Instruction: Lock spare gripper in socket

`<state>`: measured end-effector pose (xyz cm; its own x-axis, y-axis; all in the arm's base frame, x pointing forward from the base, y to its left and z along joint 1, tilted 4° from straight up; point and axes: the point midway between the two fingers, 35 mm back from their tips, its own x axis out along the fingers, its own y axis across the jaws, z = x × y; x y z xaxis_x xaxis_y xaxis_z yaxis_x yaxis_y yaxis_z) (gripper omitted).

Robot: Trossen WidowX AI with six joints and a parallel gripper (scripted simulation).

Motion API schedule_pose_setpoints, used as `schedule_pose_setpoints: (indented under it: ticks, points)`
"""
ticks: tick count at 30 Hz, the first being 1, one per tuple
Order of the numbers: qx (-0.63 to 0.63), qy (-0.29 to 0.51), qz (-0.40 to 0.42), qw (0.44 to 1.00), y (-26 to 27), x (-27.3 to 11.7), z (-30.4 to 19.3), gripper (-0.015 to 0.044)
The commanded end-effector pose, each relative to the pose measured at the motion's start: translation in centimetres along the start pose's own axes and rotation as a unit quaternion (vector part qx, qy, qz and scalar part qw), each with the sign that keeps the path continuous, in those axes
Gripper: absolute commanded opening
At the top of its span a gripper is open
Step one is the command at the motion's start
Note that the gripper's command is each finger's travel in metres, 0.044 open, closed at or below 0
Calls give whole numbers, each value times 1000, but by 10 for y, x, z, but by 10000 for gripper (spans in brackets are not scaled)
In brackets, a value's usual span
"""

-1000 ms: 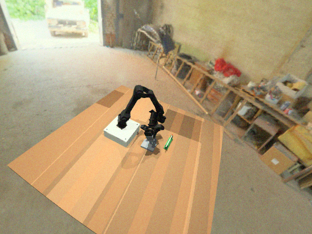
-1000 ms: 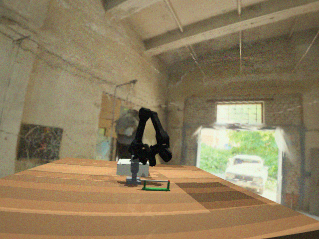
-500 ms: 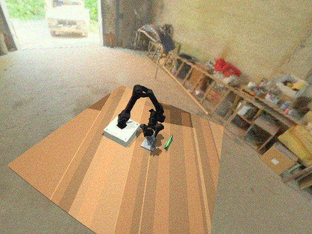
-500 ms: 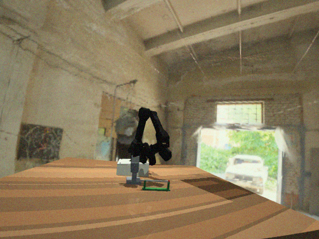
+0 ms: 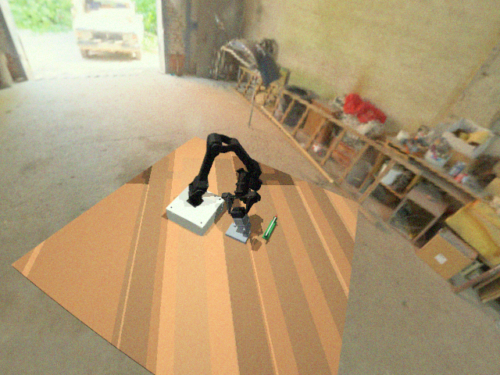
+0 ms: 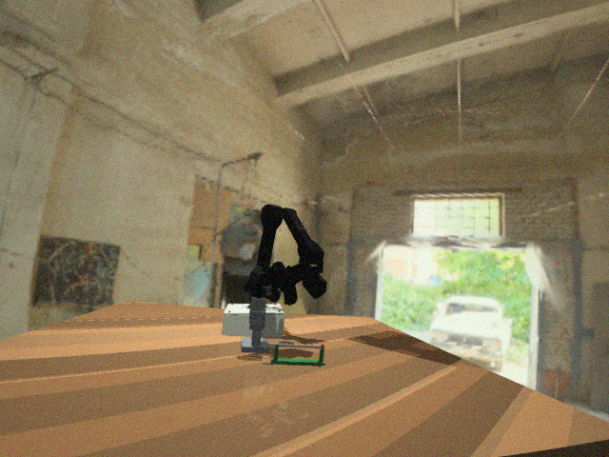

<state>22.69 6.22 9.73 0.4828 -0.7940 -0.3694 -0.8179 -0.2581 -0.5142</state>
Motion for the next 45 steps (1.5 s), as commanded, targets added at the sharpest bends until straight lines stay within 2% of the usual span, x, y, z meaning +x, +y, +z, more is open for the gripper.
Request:
schedule_pose_setpoints:
  ticks: [1, 16, 43, 45]
  points:
    - [1, 0, 0, 1000, 0, -5, -8, 440]
    - [-12, 3, -3, 1000, -3, -20, -37, 440]
    - [-12, -57, -22, 998, -21, -32, -73, 440]
    - [-11, -69, -27, 997, -23, -40, -68, 388]
